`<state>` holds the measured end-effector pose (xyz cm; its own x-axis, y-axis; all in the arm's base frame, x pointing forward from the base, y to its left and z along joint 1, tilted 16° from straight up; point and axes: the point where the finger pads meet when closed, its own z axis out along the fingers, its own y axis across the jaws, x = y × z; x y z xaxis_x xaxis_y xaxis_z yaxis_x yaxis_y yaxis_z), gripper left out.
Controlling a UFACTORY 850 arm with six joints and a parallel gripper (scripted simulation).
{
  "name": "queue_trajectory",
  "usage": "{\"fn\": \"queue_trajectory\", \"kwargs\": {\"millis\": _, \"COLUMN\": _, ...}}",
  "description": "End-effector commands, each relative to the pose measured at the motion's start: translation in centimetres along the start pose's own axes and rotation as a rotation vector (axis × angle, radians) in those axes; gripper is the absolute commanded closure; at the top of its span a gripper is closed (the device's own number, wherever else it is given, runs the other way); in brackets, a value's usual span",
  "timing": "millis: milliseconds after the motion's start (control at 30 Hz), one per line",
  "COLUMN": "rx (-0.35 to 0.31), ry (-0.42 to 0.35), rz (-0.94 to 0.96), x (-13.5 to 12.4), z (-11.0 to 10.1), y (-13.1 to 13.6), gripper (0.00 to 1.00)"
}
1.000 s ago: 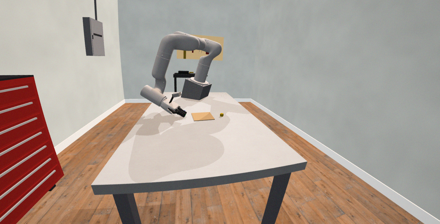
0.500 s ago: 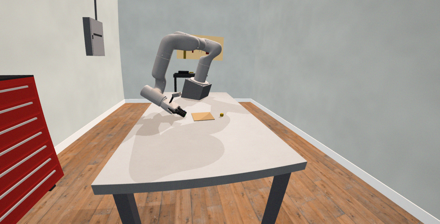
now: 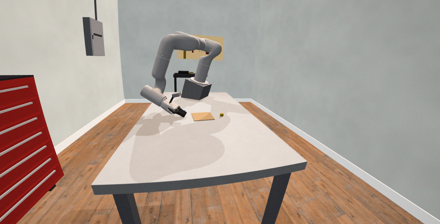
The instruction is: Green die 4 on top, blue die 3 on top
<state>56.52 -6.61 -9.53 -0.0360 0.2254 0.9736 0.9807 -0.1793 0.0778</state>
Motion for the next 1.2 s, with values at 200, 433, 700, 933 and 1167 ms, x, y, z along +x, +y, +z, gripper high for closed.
{"fn": "queue_trajectory", "kwargs": {"millis": 200, "rx": -0.001, "ry": 0.001, "rz": -0.002, "x": 0.09, "z": -0.07, "y": 0.09, "gripper": 0.68}}
{"fn": "queue_trajectory", "kwargs": {"millis": 433, "rx": -0.001, "ry": 0.001, "rz": -0.002, "x": 0.09, "z": -0.07, "y": 0.09, "gripper": 0.64}}
{"fn": "queue_trajectory", "kwargs": {"millis": 700, "rx": -0.001, "ry": 0.001, "rz": -0.002, "x": 0.09, "z": -0.07, "y": 0.09, "gripper": 0.64}}
{"fn": "queue_trajectory", "kwargs": {"millis": 933, "rx": -0.001, "ry": 0.001, "rz": -0.002, "x": 0.09, "z": -0.07, "y": 0.09, "gripper": 0.64}}
{"fn": "queue_trajectory", "kwargs": {"millis": 1167, "rx": -0.001, "ry": 0.001, "rz": -0.002, "x": 0.09, "z": -0.07, "y": 0.09, "gripper": 0.64}}
